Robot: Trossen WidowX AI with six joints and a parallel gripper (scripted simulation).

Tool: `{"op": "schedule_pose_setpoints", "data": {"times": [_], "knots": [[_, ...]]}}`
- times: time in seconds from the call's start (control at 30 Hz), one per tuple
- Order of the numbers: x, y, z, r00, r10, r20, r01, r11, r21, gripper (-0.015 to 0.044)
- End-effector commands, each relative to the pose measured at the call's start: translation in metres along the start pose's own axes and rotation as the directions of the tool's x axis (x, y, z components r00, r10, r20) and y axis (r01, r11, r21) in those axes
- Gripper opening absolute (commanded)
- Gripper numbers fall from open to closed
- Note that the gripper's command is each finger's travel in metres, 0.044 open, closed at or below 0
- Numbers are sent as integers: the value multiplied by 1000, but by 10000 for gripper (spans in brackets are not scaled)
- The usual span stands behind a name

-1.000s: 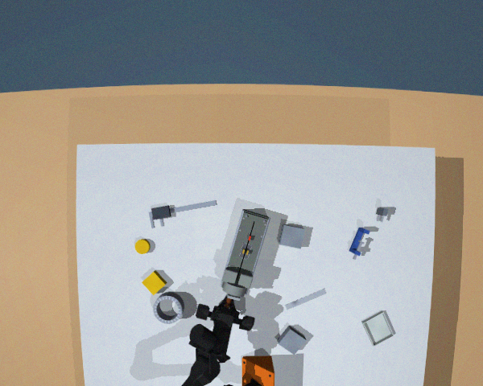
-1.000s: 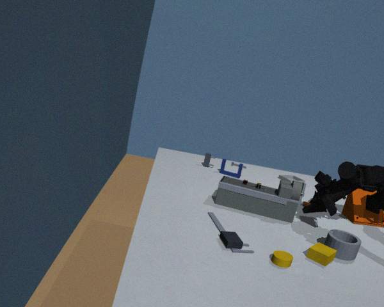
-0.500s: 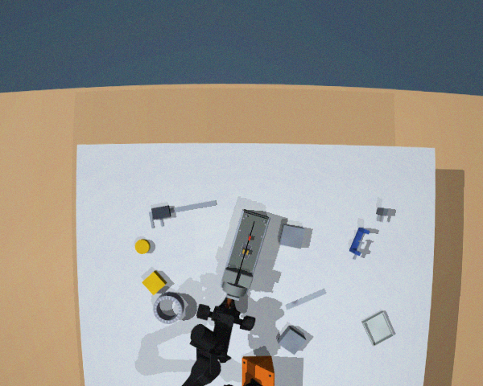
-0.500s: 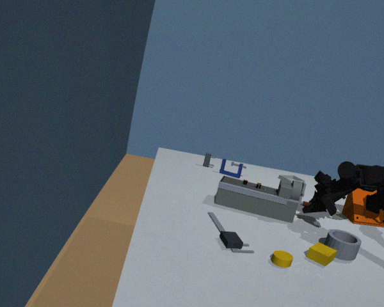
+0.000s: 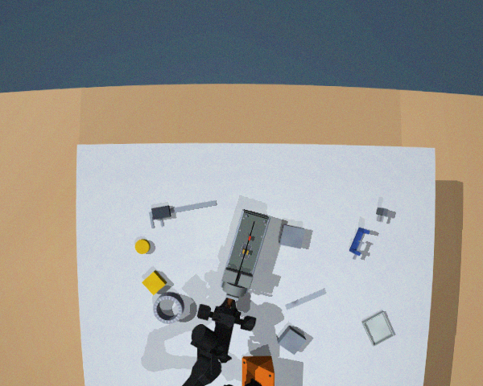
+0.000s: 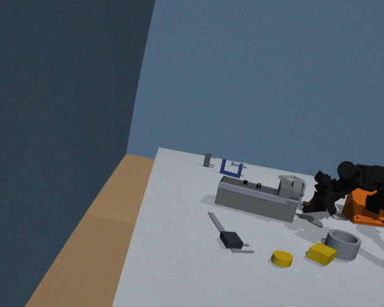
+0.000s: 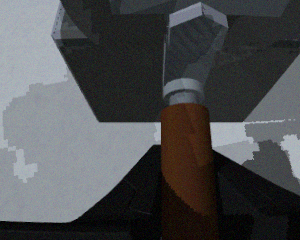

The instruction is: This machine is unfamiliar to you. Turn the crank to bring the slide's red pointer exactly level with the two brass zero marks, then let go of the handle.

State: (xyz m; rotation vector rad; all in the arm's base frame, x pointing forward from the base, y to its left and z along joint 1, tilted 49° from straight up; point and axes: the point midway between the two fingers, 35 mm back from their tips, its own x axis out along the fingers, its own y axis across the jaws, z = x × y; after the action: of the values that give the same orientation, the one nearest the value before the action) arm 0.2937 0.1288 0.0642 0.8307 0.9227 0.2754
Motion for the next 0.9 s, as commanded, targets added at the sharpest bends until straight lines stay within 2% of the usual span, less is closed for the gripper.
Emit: {"op": "schedule_pose_setpoints", "data": {"times": [0.0,0.87], "knots": [[0,-9,0,1000,-26,5,26,1000,12,0],[-2,-14,1,1000,-26,5,26,1000,12,0]]}}
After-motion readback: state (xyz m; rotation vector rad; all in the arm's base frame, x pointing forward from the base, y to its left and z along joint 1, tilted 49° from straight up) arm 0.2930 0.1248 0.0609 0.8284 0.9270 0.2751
